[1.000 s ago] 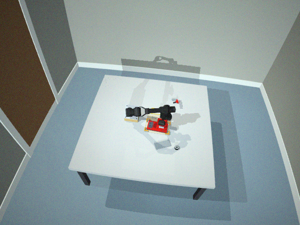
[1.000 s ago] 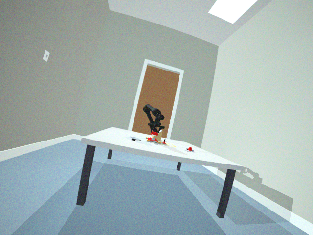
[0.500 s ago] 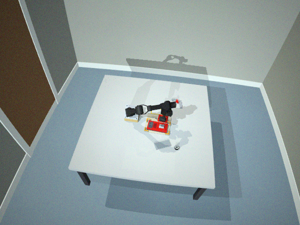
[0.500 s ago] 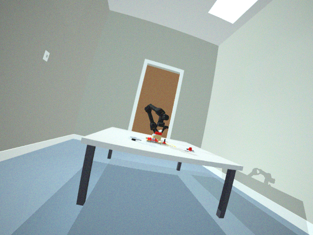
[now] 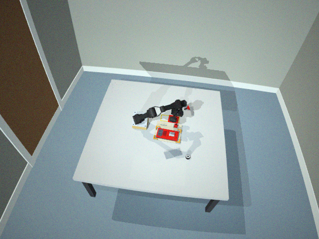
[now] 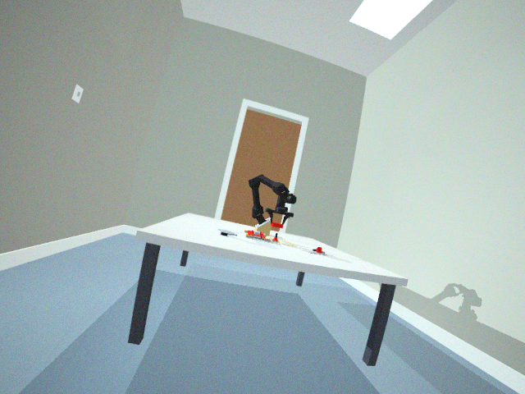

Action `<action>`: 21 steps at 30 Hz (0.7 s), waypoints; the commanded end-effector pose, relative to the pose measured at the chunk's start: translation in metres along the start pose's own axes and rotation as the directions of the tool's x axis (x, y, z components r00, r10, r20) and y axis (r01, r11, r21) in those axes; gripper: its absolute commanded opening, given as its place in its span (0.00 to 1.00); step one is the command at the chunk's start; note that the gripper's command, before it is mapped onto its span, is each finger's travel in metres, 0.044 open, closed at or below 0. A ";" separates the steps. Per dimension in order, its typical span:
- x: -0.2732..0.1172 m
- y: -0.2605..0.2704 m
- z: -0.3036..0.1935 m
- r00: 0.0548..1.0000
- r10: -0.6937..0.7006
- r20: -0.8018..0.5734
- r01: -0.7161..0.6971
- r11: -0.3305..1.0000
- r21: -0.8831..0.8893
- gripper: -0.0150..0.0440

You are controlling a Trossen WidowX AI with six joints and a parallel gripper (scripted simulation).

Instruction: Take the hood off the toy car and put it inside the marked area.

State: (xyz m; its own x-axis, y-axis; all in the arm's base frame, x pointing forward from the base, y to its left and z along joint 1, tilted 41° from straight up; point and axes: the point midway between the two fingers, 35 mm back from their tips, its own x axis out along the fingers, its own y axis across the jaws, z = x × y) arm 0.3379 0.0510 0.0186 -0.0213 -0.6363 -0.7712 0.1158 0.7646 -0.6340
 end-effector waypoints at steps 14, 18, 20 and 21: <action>0.000 0.085 -0.034 1.000 -0.006 0.000 0.006 1.000 0.009 0.25; 0.001 0.095 -0.040 1.000 -0.009 0.000 0.009 1.000 0.012 0.25; 0.001 0.095 -0.040 1.000 -0.009 0.000 0.009 1.000 0.012 0.25; 0.001 0.095 -0.040 1.000 -0.009 0.000 0.009 1.000 0.012 0.25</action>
State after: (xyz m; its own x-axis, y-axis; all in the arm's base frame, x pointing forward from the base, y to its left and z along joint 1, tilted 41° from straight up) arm 0.3100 0.1227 -0.0414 -0.0234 -0.6456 -0.7634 0.1155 0.7567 -0.6435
